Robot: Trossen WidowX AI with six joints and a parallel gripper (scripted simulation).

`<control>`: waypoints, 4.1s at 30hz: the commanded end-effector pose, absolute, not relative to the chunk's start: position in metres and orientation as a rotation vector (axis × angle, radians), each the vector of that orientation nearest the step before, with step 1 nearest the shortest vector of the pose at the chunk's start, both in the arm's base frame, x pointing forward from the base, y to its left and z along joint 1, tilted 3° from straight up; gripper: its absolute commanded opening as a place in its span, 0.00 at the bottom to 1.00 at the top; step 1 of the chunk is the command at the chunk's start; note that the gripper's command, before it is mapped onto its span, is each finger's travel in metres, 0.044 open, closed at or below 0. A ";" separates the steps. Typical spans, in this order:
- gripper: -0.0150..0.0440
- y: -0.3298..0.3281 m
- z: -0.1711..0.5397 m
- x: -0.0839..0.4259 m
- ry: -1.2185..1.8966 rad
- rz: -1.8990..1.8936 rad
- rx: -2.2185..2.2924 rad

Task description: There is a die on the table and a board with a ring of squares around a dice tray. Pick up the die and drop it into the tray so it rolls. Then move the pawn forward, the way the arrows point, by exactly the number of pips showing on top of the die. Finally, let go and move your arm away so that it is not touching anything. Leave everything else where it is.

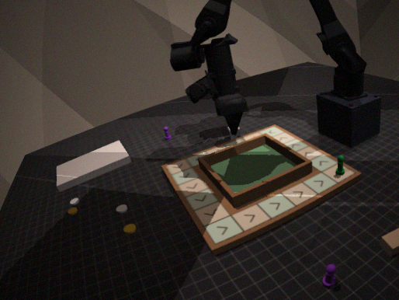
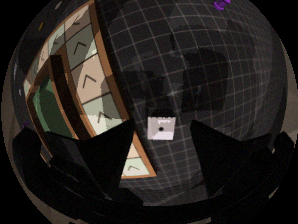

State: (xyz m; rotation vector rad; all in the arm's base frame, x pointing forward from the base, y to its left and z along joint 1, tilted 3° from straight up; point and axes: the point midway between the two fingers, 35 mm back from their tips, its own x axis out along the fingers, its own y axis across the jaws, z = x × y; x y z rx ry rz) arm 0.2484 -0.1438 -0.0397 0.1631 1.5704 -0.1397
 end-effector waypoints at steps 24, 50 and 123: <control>0.25 -0.151 -0.041 0.251 1.554 -0.149 0.120; 0.25 -0.142 0.069 0.250 1.576 -0.127 0.161; 0.25 0.036 0.016 0.290 0.726 0.148 -0.011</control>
